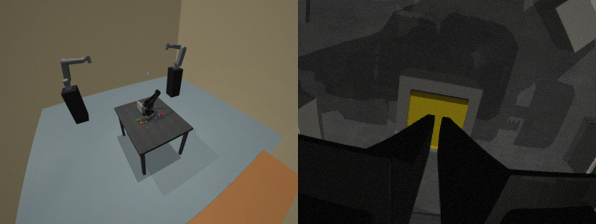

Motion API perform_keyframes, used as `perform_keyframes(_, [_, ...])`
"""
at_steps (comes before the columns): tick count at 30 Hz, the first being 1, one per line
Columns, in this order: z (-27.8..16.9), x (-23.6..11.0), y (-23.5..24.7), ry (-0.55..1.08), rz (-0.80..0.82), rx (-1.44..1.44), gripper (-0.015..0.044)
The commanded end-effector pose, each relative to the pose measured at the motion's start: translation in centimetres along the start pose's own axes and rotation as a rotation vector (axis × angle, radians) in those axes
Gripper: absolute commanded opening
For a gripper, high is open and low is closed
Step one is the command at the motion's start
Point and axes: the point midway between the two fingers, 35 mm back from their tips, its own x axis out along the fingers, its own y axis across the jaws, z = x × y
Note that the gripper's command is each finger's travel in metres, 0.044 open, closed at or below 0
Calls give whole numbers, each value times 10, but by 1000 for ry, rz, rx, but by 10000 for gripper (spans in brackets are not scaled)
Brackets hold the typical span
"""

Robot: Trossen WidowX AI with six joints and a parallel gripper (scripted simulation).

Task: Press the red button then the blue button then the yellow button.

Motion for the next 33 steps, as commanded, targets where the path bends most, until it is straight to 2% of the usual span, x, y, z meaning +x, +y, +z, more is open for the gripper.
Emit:
perform_keyframes(1, [-2, 2, 1, 4, 5, 5, 20])
perform_keyframes(6, [-2, 2, 1, 4, 5, 5, 20])
perform_keyframes(10, [-1, -29, 0, 4, 3, 5, 20])
perform_keyframes(15, [-1, -31, 0, 4, 4, 6, 20])
perform_keyframes(20, [18, -42, 32, 9, -21, 11, 151])
perform_keyframes(25, [41, -62, 103, 5, -35, 13, 283])
perform_keyframes(29, [43, -78, 170, 0, -19, 10, 388])
perform_keyframes(33, [31, -92, 228, 2, 6, 6, 400])
